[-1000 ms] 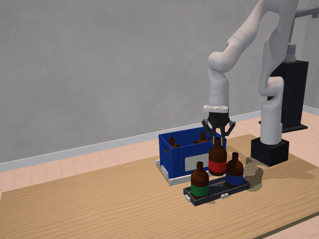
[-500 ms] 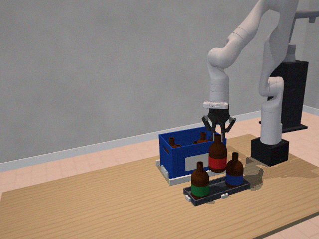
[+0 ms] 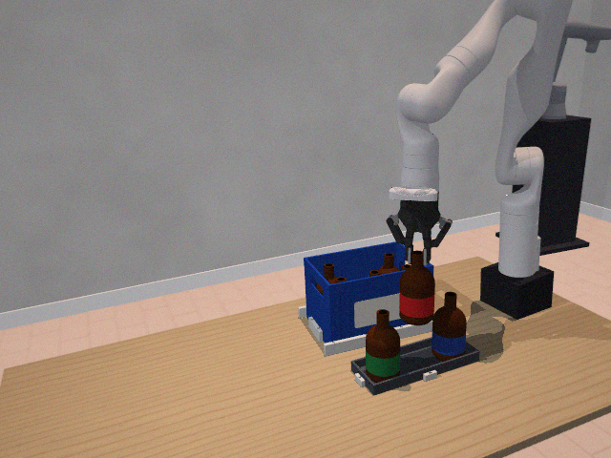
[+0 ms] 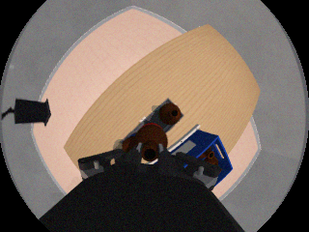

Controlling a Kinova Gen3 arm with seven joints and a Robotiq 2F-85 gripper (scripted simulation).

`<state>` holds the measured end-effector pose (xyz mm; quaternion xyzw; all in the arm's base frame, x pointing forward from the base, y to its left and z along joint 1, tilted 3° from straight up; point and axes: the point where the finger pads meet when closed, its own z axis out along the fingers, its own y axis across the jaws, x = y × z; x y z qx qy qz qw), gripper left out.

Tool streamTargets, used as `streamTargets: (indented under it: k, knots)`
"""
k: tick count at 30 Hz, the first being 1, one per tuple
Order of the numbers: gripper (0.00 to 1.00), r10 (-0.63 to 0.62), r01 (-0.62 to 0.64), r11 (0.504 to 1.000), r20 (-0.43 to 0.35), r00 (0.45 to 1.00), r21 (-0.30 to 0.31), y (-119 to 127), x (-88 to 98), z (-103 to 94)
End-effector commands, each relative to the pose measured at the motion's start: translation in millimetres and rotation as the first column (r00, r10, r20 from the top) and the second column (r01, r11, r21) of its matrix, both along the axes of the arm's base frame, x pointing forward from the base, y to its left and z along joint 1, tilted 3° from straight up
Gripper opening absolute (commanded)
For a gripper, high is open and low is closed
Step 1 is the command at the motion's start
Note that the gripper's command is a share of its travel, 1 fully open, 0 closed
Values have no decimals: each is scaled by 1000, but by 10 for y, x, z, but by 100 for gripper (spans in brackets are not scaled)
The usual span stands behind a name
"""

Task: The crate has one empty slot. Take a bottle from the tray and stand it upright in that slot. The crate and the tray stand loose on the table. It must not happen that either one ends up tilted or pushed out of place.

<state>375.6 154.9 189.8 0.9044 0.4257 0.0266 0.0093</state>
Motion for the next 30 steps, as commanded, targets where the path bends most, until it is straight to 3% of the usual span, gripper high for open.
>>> streamTargets:
  k: [1,30]
  knots:
    - [0,3,-3,1000,4,1000,4,16,5,27]
    - [0,3,-3,1000,4,1000,4,15,3,61]
